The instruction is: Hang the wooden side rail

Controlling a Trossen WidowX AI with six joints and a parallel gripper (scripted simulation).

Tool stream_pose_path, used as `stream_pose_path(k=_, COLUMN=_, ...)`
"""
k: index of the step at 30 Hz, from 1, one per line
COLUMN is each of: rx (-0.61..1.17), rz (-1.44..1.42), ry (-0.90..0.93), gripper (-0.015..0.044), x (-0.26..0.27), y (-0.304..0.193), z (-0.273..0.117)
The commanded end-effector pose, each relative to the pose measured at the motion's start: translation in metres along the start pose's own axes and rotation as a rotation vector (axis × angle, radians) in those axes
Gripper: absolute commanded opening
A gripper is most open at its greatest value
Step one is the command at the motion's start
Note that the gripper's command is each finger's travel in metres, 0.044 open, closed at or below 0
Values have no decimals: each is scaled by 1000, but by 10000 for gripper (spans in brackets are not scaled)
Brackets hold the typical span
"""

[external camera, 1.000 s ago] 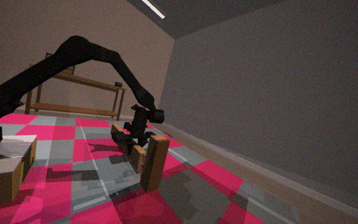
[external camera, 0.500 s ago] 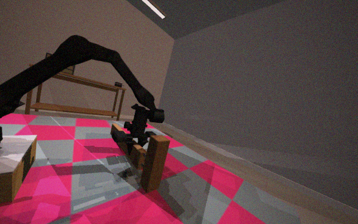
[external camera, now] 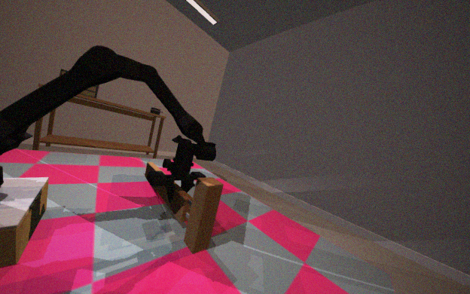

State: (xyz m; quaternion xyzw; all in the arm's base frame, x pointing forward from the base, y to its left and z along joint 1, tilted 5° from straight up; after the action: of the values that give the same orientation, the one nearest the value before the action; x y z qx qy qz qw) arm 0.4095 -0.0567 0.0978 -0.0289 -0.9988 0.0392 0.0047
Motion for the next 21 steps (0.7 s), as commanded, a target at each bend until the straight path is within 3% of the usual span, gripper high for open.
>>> stream_pose_path(k=1, rx=-3, rz=2, ry=-12, gripper=0, x=-2, y=0, z=-5)
stream_pose_path(k=21, rx=-2, rz=2, ry=-12, gripper=0, x=-4, y=-2, z=-4)
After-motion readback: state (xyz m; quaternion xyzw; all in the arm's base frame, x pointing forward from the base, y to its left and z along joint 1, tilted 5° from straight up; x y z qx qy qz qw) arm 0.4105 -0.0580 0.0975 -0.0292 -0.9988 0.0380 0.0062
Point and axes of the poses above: the point midway between the two fingers, 35 mm back from their tips, its own z axis out along the fingers, its own x axis across the jaws, y = z × x, the point moved 10 cm from there along -z, back along the fingers, and after that the axes turned 3 degrees about z, right-handed, at the moved point
